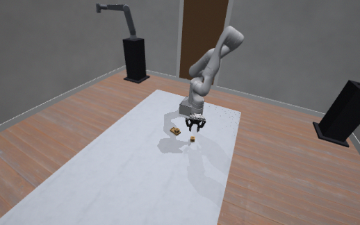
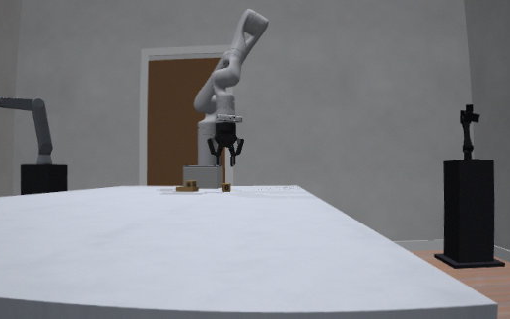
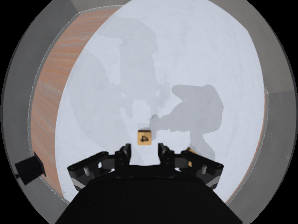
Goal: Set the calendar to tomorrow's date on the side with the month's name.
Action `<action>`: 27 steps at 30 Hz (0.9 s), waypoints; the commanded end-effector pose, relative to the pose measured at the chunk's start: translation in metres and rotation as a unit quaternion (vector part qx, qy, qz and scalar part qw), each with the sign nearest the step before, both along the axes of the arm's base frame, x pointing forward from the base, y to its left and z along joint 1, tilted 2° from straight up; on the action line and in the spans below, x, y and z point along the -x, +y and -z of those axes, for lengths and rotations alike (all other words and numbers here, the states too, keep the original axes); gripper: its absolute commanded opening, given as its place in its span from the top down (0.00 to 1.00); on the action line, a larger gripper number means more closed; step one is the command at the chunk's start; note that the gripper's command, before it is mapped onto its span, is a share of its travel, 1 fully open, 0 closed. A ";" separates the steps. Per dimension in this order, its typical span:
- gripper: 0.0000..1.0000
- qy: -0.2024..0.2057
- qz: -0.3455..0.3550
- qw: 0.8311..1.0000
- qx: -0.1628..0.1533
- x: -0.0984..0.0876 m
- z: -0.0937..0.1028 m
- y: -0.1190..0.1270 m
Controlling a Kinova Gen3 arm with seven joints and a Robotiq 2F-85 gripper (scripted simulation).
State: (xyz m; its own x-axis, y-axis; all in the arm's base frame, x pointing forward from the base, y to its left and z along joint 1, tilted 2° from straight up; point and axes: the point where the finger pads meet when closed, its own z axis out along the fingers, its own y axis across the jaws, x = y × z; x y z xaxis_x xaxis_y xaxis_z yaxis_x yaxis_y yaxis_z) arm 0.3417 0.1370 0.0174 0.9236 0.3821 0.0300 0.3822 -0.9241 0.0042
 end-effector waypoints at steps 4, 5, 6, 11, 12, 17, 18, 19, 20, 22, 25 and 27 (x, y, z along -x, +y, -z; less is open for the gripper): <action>0.54 -0.001 0.000 1.000 0.000 0.000 0.000 0.000; 0.54 -0.001 0.000 1.000 0.000 0.000 0.000 0.000; 0.54 -0.001 0.000 1.000 0.000 0.000 0.000 0.000; 0.54 -0.001 0.000 1.000 0.000 0.000 0.001 0.000; 0.54 -0.001 0.000 1.000 0.000 0.000 0.001 0.000; 0.54 0.000 0.000 1.000 0.000 -0.001 0.004 0.000; 0.54 0.000 0.000 1.000 0.000 -0.001 0.004 0.000; 0.54 0.000 0.000 1.000 0.000 -0.001 0.004 0.000; 0.54 0.000 0.000 1.000 0.000 -0.001 0.005 0.000; 0.54 0.000 0.000 1.000 0.000 -0.001 0.007 0.000; 0.54 0.000 0.000 1.000 0.000 -0.001 0.011 0.000; 0.54 0.000 0.000 1.000 0.000 -0.001 0.014 0.001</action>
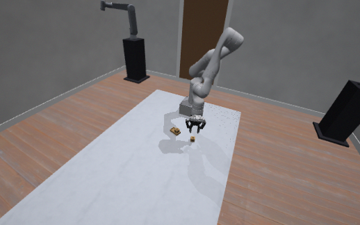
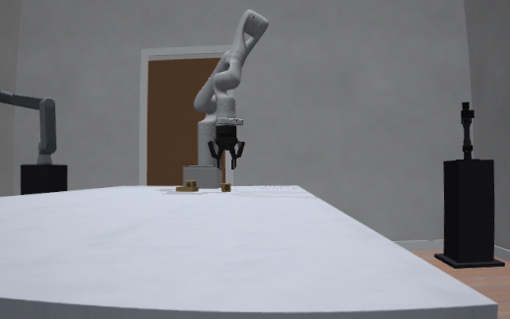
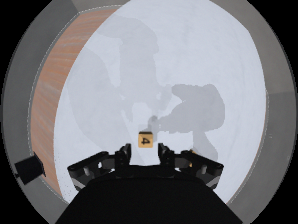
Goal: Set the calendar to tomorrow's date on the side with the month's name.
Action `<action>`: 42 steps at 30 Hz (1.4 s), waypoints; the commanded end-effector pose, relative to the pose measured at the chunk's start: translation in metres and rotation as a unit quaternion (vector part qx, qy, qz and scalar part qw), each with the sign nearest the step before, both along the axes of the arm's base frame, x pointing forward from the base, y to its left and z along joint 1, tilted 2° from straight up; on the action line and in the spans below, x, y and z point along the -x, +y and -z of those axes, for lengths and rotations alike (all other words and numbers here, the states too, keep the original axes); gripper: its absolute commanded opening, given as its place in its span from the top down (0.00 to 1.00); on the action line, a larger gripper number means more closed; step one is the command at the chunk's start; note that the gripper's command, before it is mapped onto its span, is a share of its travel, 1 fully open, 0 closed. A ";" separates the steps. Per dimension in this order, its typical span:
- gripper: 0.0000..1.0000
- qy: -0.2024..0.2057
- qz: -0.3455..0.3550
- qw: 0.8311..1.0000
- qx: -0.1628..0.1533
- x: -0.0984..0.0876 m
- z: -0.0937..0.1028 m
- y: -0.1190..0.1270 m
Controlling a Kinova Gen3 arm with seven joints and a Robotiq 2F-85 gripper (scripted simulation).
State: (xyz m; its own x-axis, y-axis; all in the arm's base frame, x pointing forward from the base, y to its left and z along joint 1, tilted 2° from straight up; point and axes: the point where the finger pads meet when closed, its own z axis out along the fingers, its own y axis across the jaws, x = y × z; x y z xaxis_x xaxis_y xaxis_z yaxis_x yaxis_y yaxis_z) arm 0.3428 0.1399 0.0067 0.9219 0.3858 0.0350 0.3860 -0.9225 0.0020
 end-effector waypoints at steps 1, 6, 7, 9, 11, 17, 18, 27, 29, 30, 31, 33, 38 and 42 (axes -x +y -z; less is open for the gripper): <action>0.54 0.001 0.002 1.000 0.002 0.000 0.004 -0.002; 0.54 0.001 0.002 1.000 0.002 0.000 0.012 -0.002; 0.54 0.001 0.002 1.000 0.002 0.000 0.012 -0.002; 0.54 0.001 0.002 1.000 0.002 0.000 0.014 -0.002; 0.54 0.001 0.002 1.000 0.002 0.000 0.017 -0.002; 0.54 0.001 0.002 1.000 0.002 -0.001 0.026 -0.002; 0.54 0.001 0.002 1.000 0.002 -0.001 0.027 -0.002; 0.54 0.001 0.002 1.000 0.002 -0.001 0.035 -0.002; 0.54 0.001 0.002 1.000 0.002 -0.001 0.037 -0.002; 0.54 0.001 0.002 1.000 0.002 -0.001 0.037 -0.002; 0.54 0.001 0.002 1.000 0.002 -0.001 0.038 -0.002; 0.54 0.001 0.002 1.000 0.002 -0.001 0.039 -0.002; 0.54 0.001 0.002 1.000 0.002 -0.001 0.040 -0.002; 0.54 0.001 0.002 1.000 0.002 -0.001 0.040 -0.002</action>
